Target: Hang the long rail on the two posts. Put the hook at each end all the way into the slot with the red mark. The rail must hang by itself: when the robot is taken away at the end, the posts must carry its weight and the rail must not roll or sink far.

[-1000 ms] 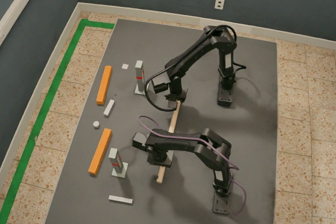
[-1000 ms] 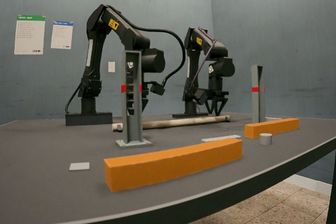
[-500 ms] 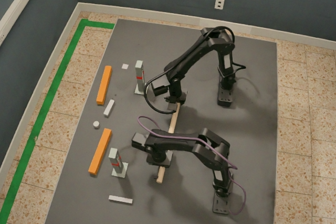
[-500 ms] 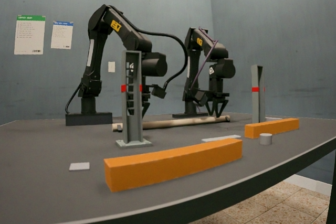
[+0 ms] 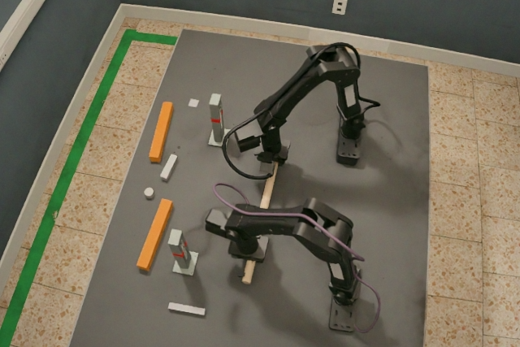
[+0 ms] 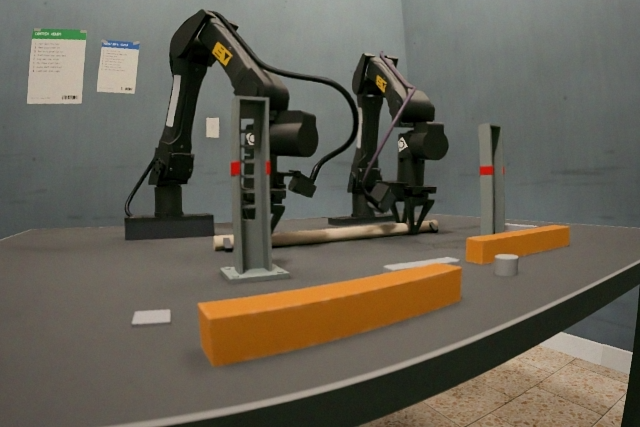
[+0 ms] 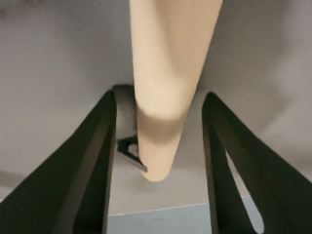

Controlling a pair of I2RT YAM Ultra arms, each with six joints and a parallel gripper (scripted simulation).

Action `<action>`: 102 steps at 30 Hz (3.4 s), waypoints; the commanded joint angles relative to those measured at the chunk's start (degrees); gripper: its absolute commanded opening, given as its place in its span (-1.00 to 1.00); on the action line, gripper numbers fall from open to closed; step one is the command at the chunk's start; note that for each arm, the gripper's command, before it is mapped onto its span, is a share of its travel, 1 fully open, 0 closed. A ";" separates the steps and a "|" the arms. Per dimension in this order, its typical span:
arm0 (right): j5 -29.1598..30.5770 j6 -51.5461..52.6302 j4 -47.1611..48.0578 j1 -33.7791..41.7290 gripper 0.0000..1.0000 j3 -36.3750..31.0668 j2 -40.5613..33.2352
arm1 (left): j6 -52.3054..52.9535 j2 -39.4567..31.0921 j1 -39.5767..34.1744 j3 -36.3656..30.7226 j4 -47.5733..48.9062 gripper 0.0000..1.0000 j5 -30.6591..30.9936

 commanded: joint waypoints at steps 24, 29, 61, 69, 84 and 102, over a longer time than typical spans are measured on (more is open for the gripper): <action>-1.05 -0.86 1.91 -0.30 -0.64 -1.09 -1.29 | 0.05 -0.42 -0.16 -0.06 0.62 -0.04 0.11; -1.06 -0.52 1.91 -0.31 -0.77 -1.09 -1.29 | 0.05 -0.42 -0.16 -0.06 0.62 -0.04 0.11; -0.57 -0.45 1.20 -0.11 -0.63 -0.48 -0.77 | 0.22 -0.34 0.01 0.04 0.59 -0.62 0.09; -0.63 -0.48 0.34 -0.10 -0.63 -0.16 -1.24 | 0.18 -0.72 -0.01 0.40 -0.24 -0.62 0.12; 3.31 1.93 1.94 2.52 -0.63 -3.97 -9.72 | -1.43 -10.07 -1.05 -4.79 2.91 -0.62 -1.34; 18.81 7.79 11.34 11.51 -0.63 -14.42 -27.81 | -5.32 -32.23 -5.35 -19.14 17.07 -0.62 -8.39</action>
